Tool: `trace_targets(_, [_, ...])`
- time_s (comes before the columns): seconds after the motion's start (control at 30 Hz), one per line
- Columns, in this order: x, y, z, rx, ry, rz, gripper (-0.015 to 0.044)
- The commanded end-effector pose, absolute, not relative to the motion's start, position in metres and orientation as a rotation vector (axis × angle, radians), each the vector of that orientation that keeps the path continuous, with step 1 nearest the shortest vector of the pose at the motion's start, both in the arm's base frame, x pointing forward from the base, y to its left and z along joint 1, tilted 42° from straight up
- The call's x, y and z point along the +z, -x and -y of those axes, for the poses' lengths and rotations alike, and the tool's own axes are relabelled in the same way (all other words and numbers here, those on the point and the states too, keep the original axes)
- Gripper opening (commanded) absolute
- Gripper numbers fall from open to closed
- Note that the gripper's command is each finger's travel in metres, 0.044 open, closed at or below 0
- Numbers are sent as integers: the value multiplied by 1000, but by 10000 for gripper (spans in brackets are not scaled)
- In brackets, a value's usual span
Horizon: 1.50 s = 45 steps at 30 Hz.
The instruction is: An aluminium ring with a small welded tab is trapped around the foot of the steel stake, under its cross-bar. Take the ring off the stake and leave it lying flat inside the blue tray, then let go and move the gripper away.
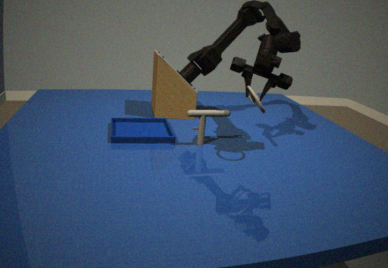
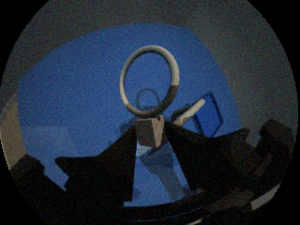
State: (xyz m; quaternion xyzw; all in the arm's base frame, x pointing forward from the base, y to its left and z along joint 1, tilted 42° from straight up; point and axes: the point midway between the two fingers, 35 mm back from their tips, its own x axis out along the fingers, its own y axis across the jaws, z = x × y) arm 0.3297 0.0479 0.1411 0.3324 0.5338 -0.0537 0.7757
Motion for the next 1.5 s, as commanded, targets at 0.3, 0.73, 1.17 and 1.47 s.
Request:
trace_targets(0.3, [157,-327,-63,-251,-903,-1101,0])
trace_targets(0.73, [169,-323,-79,-372,-1093,-1050,0])
trace_targets(1.17, [182,-317,-94,-480,-1292,-987,0])
trace_targets(1.47, [191,-312,-105,-549,-1435,-939,0])
